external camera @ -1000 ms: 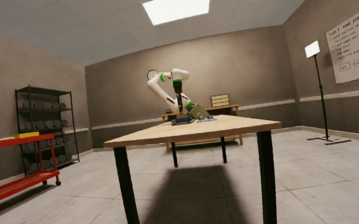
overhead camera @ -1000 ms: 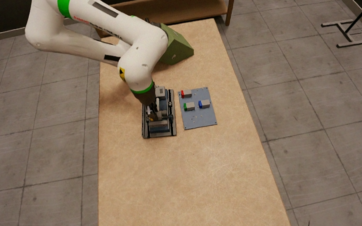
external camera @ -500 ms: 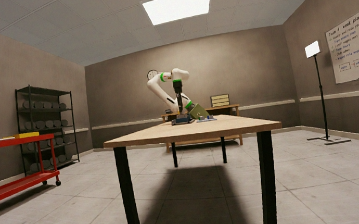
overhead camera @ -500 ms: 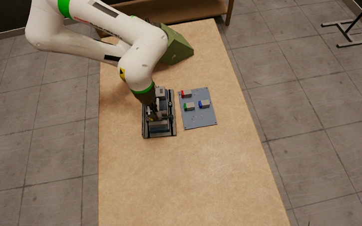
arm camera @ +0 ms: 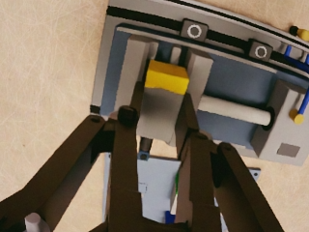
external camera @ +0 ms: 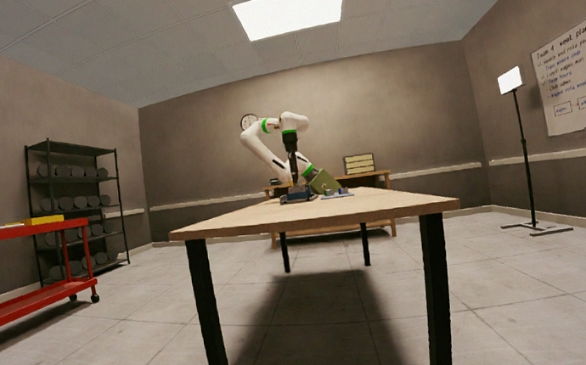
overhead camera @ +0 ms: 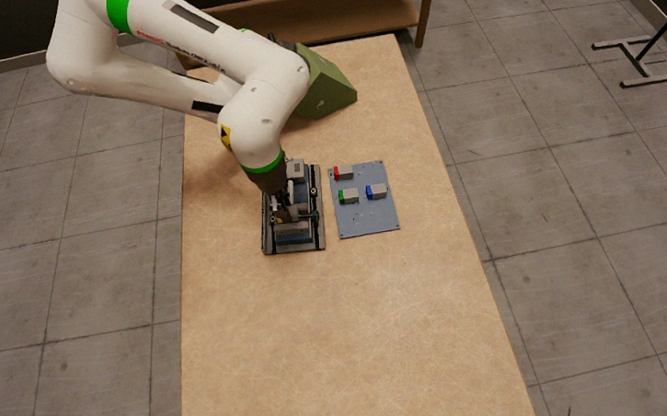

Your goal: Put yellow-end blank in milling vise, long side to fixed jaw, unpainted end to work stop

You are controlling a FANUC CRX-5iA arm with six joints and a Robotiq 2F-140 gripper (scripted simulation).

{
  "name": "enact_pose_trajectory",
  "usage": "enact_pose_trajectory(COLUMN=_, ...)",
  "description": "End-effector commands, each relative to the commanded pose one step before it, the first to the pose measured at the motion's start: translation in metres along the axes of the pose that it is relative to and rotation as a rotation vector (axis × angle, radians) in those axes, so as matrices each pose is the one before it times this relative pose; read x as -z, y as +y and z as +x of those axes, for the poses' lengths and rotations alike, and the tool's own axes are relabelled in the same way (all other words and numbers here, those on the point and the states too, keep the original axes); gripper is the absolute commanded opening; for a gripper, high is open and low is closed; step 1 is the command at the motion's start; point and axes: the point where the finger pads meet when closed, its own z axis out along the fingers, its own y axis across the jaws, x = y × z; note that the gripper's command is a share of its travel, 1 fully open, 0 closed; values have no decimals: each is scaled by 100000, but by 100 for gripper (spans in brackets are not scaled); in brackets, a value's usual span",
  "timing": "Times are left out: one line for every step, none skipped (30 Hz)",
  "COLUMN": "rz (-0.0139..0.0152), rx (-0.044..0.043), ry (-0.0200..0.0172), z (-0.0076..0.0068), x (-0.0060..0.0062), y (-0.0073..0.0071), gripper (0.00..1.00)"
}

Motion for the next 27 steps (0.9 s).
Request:
enact_pose_trajectory(rz=148, rx=0, ry=-48, z=-19, x=49, y=-54, gripper=10)
enact_pose_trajectory(rz=0, rx=0, ry=0, z=0, x=-10, y=0, gripper=10)
enact_pose_trajectory(rz=0, rx=0, ry=0, z=0, x=-10, y=0, gripper=10)
enact_pose_trajectory(rz=0, rx=0, ry=0, z=0, x=-10, y=0, gripper=10)
enact_pose_trajectory(rz=0, rx=0, ry=0, z=0, x=-10, y=0, gripper=10)
enact_pose_trajectory(rz=0, rx=0, ry=0, z=0, x=-10, y=0, gripper=10)
enact_pose_trajectory(rz=0, rx=0, ry=0, z=0, x=-10, y=0, gripper=10)
enact_pose_trajectory(rz=0, rx=0, ry=0, z=0, x=-10, y=0, gripper=10)
enact_pose_trajectory(rz=0, rx=0, ry=0, z=0, x=-10, y=0, gripper=10)
enact_pose_trajectory(rz=0, rx=0, ry=0, z=0, x=-10, y=0, gripper=10)
enact_pose_trajectory(rz=0, rx=0, ry=0, z=0, x=-10, y=0, gripper=10)
enact_pose_trajectory(rz=0, rx=0, ry=0, z=0, x=-10, y=0, gripper=10)
enact_pose_trajectory(rz=0, rx=0, ry=0, z=0, x=-10, y=0, gripper=10)
enact_pose_trajectory(rz=0, rx=0, ry=0, z=0, x=-10, y=0, gripper=10)
enact_pose_trajectory(rz=0, rx=0, ry=0, z=0, x=0, y=0, gripper=10)
enact_pose_trajectory(rz=0, rx=0, ry=0, z=0, x=0, y=0, gripper=10)
enact_pose_trajectory(rz=-1, rx=0, ry=0, z=0, x=5, y=0, gripper=10)
enact_pose_trajectory(rz=0, rx=0, ry=0, z=0, x=-10, y=0, gripper=10)
enact_pose_trajectory(rz=0, rx=0, ry=0, z=0, x=-10, y=0, gripper=10)
enact_pose_trajectory(rz=0, rx=0, ry=0, z=0, x=-10, y=0, gripper=10)
enact_pose_trajectory(rz=0, rx=0, ry=0, z=0, x=-10, y=0, gripper=10)
enact_pose_trajectory(rz=0, rx=0, ry=0, z=0, x=-10, y=0, gripper=10)
enact_pose_trajectory(rz=0, rx=0, ry=0, z=0, x=-10, y=0, gripper=10)
enact_pose_trajectory(rz=0, rx=0, ry=0, z=0, x=-10, y=0, gripper=10)
enact_pose_trajectory(rz=0, rx=0, ry=0, z=0, x=-10, y=0, gripper=10)
enact_pose_trajectory(rz=0, rx=0, ry=0, z=0, x=-10, y=0, gripper=10)
enact_pose_trajectory(rz=0, rx=0, ry=0, z=0, x=-10, y=0, gripper=10)
